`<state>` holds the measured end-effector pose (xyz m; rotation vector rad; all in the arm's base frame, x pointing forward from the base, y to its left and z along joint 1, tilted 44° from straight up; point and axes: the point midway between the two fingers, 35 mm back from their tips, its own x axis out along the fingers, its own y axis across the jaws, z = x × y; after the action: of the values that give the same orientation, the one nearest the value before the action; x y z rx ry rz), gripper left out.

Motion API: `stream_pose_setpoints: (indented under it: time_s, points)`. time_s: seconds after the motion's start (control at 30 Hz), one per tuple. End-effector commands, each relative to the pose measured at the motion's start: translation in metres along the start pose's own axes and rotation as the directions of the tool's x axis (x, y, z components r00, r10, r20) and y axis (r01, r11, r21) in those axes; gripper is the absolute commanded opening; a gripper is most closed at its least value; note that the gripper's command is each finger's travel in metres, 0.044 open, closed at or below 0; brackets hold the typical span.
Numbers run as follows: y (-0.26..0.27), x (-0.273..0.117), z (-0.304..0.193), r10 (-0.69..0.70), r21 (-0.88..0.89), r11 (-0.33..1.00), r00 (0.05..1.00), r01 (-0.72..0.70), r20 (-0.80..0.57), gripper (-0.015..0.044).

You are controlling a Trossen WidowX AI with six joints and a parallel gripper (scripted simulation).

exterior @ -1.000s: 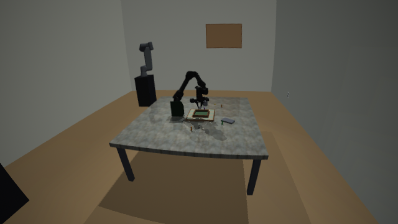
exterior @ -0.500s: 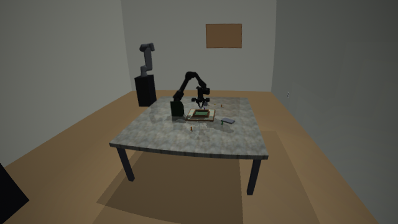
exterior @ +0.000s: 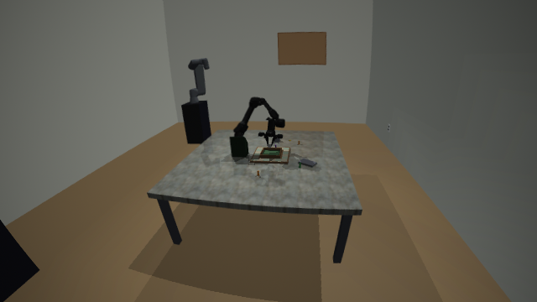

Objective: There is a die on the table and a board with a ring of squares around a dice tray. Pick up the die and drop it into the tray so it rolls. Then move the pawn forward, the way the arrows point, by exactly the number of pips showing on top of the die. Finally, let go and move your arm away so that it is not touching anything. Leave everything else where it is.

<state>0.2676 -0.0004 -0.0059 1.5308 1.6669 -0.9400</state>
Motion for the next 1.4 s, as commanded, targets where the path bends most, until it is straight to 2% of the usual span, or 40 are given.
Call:
stream_pose_setpoints:
  time_s: [0.0, 0.23, 0.53, 0.63, 0.83, 1.37]
  points:
    - [-0.003, 0.003, 0.001, -0.023, 0.009, 1.0, 0.99, 0.022, 0.136, 0.0]
    - [-0.004, 0.005, 0.001, -0.016, 0.02, 1.0, 0.935, 0.009, 0.355, 0.0]
    - [-0.004, 0.006, 0.0, 0.062, 0.009, 0.997, 0.814, -0.083, 0.578, 0.0]
    - [-0.003, 0.004, 0.0, 0.065, 0.008, 0.996, 0.811, -0.085, 0.581, 0.0]
    - [0.005, -0.045, -0.019, 0.066, 0.007, 0.996, 0.811, -0.086, 0.582, 0.0]
    - [0.003, -0.042, -0.019, 0.066, 0.011, 0.996, 0.814, -0.089, 0.577, 0.0]
